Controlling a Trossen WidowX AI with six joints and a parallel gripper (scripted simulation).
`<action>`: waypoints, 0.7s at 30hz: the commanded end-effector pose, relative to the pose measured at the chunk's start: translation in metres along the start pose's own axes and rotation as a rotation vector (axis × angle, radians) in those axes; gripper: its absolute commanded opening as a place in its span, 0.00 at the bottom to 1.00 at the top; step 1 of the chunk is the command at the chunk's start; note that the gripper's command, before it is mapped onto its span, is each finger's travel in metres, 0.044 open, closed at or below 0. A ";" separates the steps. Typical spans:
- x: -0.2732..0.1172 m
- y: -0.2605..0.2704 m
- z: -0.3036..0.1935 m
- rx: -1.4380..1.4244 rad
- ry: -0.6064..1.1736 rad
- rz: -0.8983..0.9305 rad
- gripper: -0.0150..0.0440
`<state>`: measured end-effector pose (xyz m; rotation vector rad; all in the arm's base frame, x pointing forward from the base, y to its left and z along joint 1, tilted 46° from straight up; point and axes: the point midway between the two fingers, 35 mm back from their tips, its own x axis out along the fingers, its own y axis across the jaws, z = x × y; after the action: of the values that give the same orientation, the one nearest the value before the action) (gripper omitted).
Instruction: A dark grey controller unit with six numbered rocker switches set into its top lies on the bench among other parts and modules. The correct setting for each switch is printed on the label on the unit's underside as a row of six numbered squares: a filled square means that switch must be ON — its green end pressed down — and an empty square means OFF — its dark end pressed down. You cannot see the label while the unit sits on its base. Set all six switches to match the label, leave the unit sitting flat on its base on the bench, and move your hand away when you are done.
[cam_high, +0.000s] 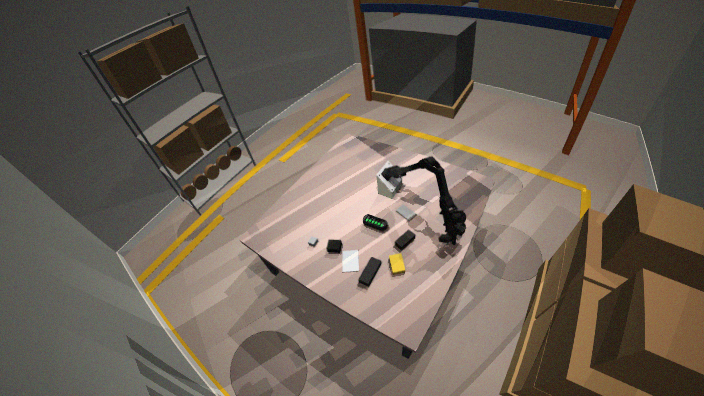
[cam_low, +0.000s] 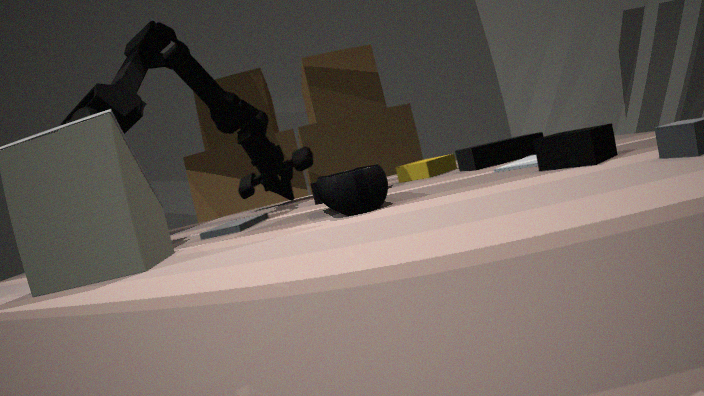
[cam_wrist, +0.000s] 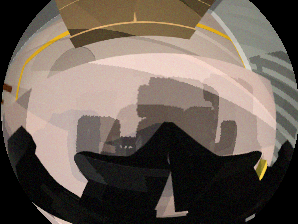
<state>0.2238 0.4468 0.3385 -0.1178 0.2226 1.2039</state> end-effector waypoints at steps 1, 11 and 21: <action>0.001 -0.037 -0.018 0.135 0.066 -0.057 0.25; -0.024 -0.146 -0.086 0.656 0.253 -0.270 0.25; -0.062 -0.214 -0.144 1.043 0.356 -0.448 0.25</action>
<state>0.3769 0.3011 0.2184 0.4643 1.0007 0.5683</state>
